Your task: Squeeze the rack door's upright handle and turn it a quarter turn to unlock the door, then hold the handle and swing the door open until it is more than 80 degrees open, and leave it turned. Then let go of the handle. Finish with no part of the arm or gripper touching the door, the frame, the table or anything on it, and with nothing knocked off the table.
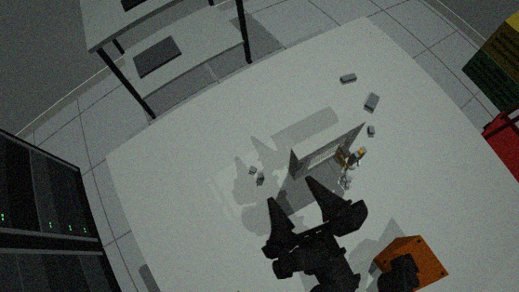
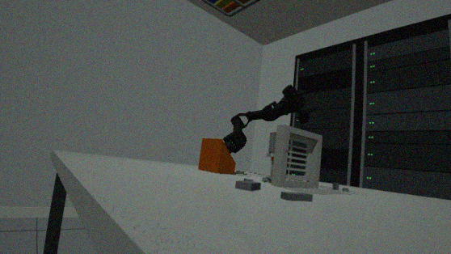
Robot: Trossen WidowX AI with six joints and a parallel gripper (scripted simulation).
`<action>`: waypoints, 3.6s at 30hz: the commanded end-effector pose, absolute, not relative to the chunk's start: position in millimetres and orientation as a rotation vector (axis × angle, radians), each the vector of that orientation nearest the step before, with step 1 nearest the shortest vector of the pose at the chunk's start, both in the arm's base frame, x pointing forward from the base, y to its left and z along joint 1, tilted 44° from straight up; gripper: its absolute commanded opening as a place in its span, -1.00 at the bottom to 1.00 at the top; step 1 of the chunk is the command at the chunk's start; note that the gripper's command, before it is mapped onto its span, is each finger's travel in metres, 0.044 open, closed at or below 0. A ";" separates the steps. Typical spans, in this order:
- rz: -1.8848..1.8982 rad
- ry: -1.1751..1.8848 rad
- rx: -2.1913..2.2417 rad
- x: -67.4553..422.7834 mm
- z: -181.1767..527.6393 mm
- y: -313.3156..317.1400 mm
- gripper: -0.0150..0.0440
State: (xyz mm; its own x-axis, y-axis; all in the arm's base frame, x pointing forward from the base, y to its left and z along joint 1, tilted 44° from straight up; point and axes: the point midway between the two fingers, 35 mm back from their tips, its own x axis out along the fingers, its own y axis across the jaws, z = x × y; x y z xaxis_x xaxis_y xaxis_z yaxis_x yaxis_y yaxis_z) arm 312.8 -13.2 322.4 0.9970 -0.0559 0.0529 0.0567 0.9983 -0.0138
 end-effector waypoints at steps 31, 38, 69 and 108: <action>0.040 0.654 -0.081 379.8 209.8 -51.6 0.50; 0.097 0.811 -0.063 383.7 183.7 -59.2 0.50; 0.423 1.365 0.235 367.1 96.0 -84.8 0.50; 0.618 1.551 0.554 352.0 49.5 -77.1 0.50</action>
State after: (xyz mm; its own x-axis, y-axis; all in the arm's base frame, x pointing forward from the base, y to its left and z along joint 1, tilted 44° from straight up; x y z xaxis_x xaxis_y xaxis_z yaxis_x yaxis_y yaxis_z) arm 352.2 -80.4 52.2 -0.0704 0.6723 -0.7369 -0.0202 0.7376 0.6749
